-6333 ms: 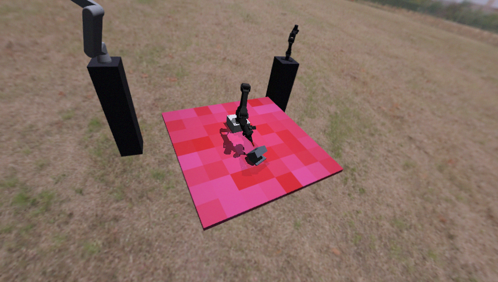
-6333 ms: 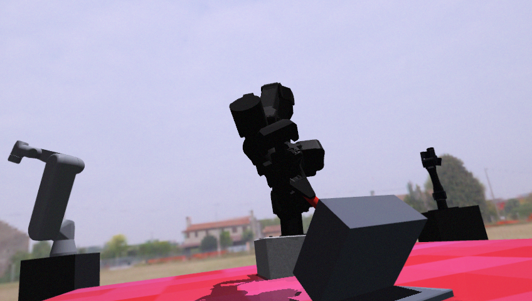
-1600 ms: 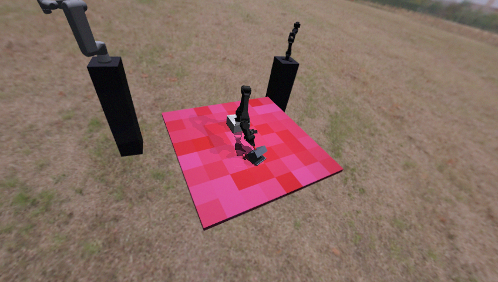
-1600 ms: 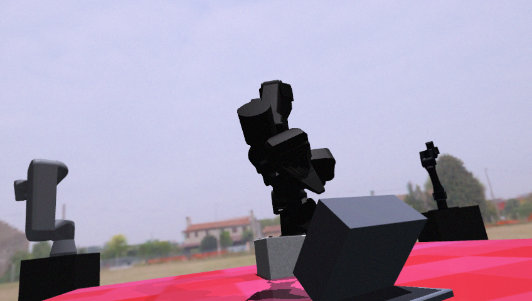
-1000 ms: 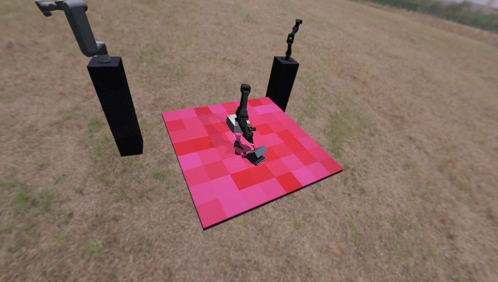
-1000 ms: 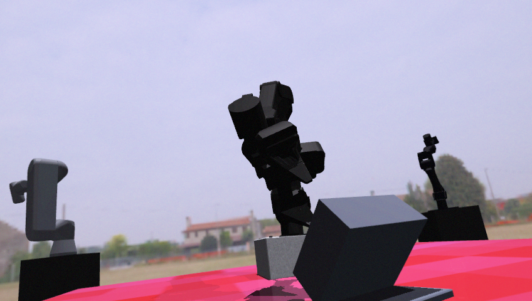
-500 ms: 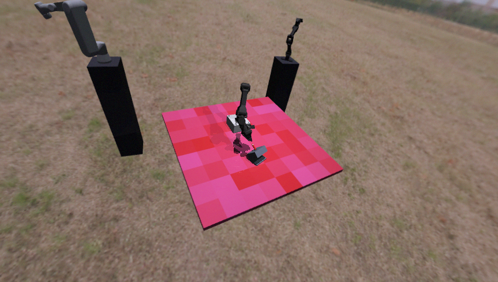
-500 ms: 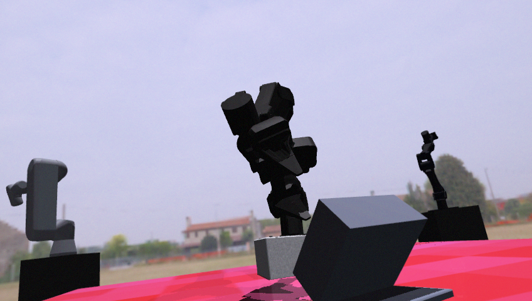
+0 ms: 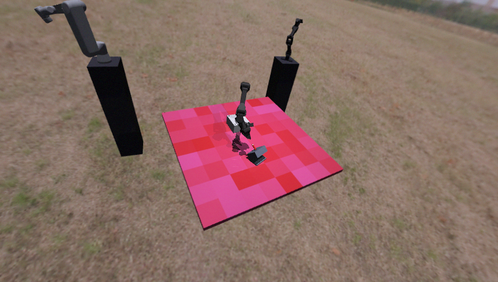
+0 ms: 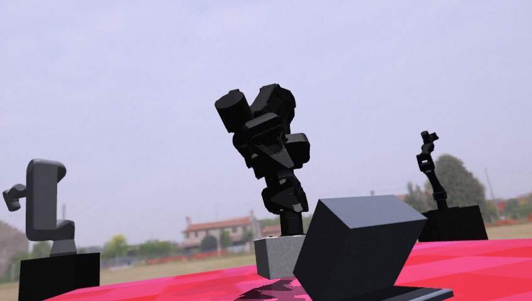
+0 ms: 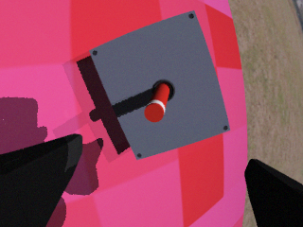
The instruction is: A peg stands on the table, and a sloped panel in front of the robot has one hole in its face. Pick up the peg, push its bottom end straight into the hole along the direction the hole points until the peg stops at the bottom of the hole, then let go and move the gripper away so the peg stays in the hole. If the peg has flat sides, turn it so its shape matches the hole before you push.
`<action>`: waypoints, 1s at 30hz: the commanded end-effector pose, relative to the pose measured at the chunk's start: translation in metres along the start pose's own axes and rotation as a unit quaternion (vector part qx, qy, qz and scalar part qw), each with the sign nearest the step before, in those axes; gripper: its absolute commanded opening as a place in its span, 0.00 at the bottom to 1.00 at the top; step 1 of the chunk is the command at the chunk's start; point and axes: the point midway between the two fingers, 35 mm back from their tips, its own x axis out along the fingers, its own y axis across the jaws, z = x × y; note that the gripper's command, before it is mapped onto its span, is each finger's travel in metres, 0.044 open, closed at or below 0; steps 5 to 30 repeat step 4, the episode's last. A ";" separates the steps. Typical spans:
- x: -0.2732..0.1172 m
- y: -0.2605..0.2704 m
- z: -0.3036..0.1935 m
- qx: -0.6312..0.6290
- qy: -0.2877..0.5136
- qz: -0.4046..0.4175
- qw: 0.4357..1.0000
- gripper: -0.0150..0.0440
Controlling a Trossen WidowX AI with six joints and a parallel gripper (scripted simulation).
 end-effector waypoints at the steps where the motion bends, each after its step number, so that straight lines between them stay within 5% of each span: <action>1: -0.006 -0.001 0.001 -0.003 -0.002 -0.002 1.000 1.00; 30: -0.010 0.000 0.000 -0.003 -0.002 -0.002 1.000 1.00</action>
